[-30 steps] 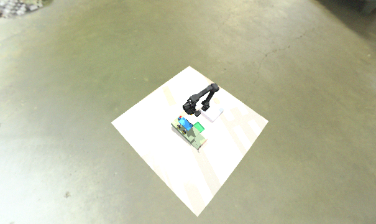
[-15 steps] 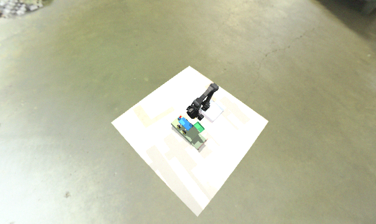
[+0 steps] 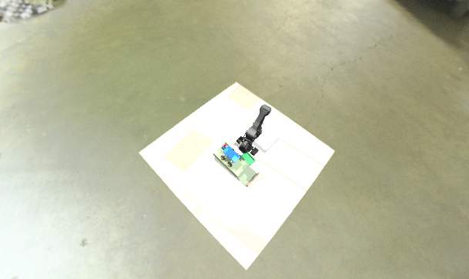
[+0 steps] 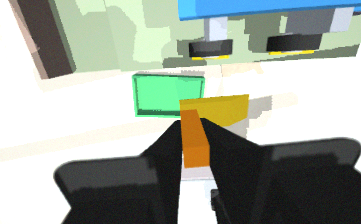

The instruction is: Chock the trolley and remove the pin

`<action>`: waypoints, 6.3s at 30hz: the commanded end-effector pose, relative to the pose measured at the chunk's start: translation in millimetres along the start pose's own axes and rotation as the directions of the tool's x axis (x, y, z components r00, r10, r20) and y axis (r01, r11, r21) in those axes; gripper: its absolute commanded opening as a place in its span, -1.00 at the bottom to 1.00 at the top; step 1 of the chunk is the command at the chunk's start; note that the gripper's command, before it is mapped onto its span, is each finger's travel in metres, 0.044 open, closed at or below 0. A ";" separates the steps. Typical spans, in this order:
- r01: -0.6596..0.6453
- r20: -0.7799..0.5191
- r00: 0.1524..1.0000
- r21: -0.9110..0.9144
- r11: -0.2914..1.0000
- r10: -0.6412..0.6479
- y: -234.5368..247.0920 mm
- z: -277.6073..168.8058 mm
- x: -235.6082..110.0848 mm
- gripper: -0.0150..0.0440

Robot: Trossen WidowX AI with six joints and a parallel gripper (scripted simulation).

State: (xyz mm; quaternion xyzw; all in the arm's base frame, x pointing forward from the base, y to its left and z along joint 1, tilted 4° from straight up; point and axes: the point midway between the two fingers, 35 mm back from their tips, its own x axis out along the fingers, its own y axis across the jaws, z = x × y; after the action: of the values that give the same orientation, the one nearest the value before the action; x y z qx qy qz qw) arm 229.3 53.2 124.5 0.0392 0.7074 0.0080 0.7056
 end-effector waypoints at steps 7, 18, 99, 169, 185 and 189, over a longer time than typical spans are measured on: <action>-0.011 0.005 1.000 0.004 1.000 0.011 39.1 11.4 -0.2 -0.49; 0.004 0.005 1.000 0.004 1.000 -0.004 73.0 21.7 -0.9 -0.49; 0.098 0.008 0.995 0.004 0.995 -0.098 51.6 50.7 67.1 -0.49; 0.043 0.072 0.997 -0.121 0.992 -0.035 61.9 54.0 -0.5 0.15; 0.162 0.081 0.986 -0.634 0.757 -0.143 -12.9 82.6 -14.5 0.15; 0.171 0.076 0.982 -0.736 0.655 -0.170 -32.8 86.6 -18.1 0.15</action>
State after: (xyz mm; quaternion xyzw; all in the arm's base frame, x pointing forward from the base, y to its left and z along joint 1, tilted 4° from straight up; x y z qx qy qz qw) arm 310.8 30.2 137.6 -0.2751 0.6513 0.2028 0.6775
